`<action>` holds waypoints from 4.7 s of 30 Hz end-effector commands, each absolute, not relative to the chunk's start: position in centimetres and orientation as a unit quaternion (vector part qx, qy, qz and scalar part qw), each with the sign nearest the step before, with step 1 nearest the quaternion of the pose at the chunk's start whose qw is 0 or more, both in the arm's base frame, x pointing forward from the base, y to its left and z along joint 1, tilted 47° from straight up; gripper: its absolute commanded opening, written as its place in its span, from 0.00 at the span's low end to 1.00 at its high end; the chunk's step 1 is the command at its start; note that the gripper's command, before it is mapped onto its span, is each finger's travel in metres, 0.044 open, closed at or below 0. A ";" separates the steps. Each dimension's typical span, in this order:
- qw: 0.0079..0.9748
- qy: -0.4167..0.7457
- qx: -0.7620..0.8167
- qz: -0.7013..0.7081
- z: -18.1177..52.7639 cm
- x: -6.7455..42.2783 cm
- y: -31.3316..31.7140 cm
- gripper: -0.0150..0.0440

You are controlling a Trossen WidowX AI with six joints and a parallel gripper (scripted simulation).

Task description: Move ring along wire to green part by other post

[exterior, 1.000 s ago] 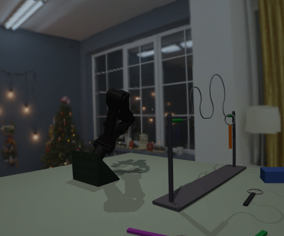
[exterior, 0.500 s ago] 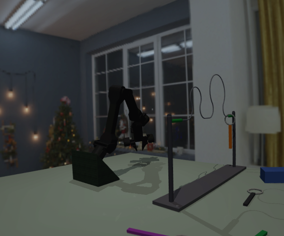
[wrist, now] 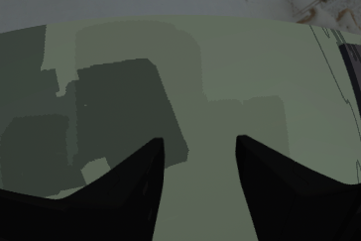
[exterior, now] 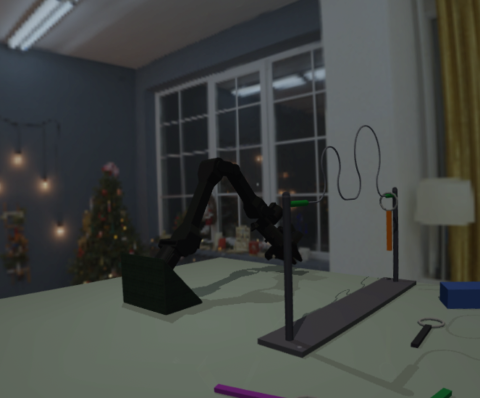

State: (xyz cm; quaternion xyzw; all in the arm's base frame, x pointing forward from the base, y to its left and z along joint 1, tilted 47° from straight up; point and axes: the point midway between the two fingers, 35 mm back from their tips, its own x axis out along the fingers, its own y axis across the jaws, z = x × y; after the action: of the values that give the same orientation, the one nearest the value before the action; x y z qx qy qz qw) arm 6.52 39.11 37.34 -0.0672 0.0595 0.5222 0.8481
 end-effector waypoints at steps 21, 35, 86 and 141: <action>0.911 0.023 0.411 0.001 37.7 31.3 38.3 0.53; 0.912 0.021 0.410 0.002 40.2 35.9 34.3 0.53; 0.912 0.019 0.409 0.003 40.3 42.9 34.6 0.53; 0.911 0.018 0.412 0.002 40.4 43.3 34.5 0.00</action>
State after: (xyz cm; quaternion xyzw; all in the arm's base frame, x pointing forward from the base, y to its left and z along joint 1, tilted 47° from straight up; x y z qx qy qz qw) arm 43.27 34.54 40.38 0.4123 0.0178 0.0024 0.9109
